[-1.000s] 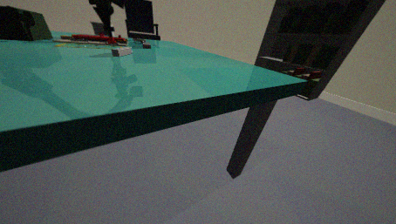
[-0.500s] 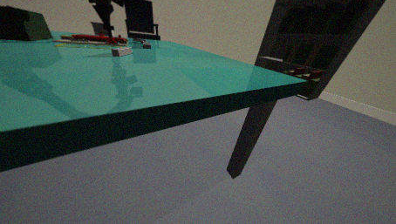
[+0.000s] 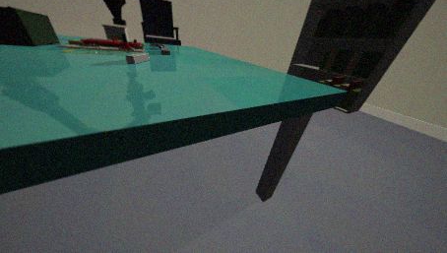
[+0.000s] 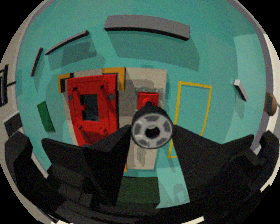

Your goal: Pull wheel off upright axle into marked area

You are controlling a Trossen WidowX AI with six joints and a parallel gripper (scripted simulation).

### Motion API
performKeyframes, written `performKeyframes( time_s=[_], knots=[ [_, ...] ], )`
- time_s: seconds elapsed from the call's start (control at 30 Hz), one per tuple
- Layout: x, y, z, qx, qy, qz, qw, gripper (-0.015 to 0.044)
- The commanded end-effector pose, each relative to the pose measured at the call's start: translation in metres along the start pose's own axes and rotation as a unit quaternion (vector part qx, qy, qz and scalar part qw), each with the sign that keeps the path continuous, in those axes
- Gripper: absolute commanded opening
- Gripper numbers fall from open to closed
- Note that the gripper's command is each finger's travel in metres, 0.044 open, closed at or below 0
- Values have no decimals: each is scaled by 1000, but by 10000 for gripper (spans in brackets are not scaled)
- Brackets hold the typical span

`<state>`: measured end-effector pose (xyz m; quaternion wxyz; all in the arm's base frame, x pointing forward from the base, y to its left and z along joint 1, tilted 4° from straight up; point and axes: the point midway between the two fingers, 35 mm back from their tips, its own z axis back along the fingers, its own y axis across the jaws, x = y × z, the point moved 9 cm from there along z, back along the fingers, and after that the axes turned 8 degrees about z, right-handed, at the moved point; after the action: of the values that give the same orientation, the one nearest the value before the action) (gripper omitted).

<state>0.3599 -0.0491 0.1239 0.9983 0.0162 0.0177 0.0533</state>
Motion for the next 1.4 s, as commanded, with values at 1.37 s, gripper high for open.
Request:
performKeyframes(
  time_s=[1.37],
  knots=[
    [-65,-93,-10,-7,-1,-2,1000,0]
  ],
)
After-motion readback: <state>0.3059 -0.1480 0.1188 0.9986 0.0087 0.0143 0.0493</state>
